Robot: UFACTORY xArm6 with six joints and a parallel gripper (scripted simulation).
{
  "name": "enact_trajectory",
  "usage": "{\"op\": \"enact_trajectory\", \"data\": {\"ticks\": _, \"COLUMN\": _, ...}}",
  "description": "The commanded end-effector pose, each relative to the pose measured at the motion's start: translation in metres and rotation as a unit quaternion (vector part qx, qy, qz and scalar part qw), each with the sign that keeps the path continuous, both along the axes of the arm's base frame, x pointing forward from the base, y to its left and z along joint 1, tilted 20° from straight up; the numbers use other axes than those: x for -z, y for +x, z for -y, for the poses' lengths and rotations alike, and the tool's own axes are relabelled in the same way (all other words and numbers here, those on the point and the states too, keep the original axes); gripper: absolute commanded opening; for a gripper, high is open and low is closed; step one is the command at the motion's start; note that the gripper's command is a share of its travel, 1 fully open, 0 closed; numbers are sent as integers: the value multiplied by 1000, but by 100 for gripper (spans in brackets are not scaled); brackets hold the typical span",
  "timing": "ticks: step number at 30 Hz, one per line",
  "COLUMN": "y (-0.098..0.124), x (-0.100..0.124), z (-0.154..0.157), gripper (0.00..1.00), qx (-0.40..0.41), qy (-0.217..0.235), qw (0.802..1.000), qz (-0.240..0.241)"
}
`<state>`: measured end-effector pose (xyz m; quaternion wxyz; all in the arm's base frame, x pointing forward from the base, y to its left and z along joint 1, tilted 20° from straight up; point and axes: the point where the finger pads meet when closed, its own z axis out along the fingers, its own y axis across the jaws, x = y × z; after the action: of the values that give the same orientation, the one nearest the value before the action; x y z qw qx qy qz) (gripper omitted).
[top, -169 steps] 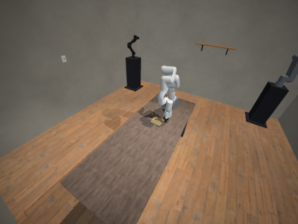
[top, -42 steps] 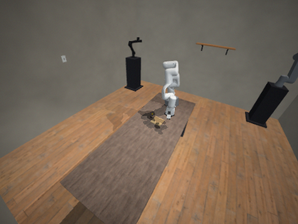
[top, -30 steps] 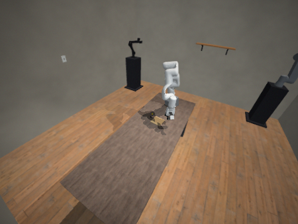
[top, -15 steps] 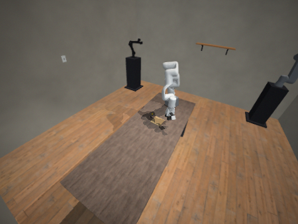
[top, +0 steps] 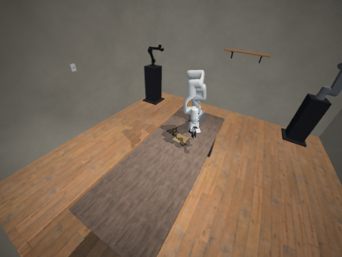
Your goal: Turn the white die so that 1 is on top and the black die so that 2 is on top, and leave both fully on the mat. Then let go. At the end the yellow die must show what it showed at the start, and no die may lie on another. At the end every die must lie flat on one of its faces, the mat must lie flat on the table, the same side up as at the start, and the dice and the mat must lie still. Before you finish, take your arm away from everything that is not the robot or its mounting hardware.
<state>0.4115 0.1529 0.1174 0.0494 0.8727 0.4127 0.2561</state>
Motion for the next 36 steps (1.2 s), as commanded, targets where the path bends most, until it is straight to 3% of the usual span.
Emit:
{"op": "enact_trajectory", "data": {"ticks": 1, "y": 1, "x": 1, "z": 3, "gripper": 11, "qx": -27, "qy": 59, "qw": 996, "qz": 59}}
{"op": "enact_trajectory", "data": {"ticks": 8, "y": -1, "x": 2, "z": 4, "gripper": 11, "qx": -52, "qy": 116, "qw": 985, "qz": 115}}
{"op": "enact_trajectory", "data": {"ticks": 11, "y": -1, "x": 2, "z": 4, "gripper": 11, "qx": -52, "qy": 117, "qw": 985, "qz": 115}}
{"op": "enact_trajectory", "data": {"ticks": 21, "y": -3, "x": 2, "z": 7, "gripper": 11, "qx": -88, "qy": 201, "qw": 956, "qz": 194}}
{"op": "enact_trajectory", "data": {"ticks": 36, "y": -2, "x": 7, "z": 8, "gripper": 11, "qx": -91, "qy": 208, "qw": 953, "qz": 201}}
